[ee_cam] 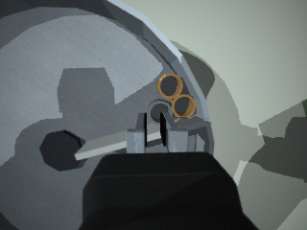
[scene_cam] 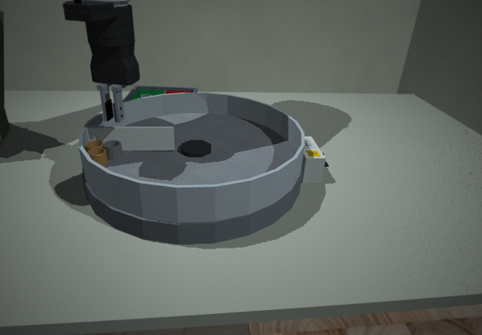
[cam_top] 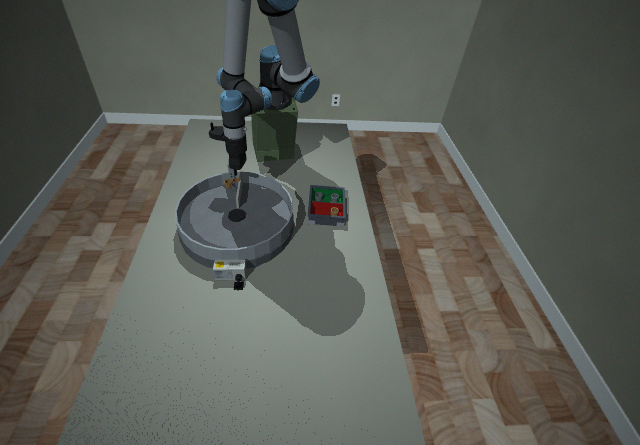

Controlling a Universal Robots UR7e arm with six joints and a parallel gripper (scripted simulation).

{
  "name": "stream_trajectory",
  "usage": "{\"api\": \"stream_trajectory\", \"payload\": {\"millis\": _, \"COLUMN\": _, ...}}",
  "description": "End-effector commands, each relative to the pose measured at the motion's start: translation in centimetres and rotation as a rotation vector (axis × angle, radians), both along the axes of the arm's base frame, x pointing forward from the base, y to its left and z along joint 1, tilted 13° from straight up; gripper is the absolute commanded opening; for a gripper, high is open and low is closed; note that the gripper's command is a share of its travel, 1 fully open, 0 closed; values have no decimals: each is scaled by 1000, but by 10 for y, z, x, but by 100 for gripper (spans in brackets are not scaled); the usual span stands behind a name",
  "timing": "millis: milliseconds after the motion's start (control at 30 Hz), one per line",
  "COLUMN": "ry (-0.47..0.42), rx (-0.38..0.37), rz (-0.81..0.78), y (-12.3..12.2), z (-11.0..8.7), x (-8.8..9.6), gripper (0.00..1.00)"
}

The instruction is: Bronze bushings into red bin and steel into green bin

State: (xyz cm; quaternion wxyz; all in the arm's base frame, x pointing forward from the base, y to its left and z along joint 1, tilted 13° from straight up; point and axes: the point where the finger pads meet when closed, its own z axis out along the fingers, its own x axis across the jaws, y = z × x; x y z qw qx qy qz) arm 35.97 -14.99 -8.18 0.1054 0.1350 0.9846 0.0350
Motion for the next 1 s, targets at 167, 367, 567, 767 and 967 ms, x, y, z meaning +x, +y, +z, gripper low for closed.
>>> {"api": "stream_trajectory", "payload": {"millis": 167, "ry": -1, "rx": -1, "rz": 0, "y": 0, "z": -14, "x": 3, "gripper": 40}}
{"api": "stream_trajectory", "payload": {"millis": 367, "ry": -1, "rx": -1, "rz": 0, "y": 0, "z": -25, "x": 6, "gripper": 40}}
{"api": "stream_trajectory", "payload": {"millis": 567, "ry": -1, "rx": -1, "rz": 0, "y": 0, "z": -28, "x": 7, "gripper": 40}}
{"api": "stream_trajectory", "payload": {"millis": 767, "ry": -1, "rx": -2, "rz": 0, "y": 1, "z": -43, "x": 10, "gripper": 40}}
{"api": "stream_trajectory", "payload": {"millis": 967, "ry": -1, "rx": -2, "rz": 0, "y": 1, "z": -43, "x": 10, "gripper": 40}}
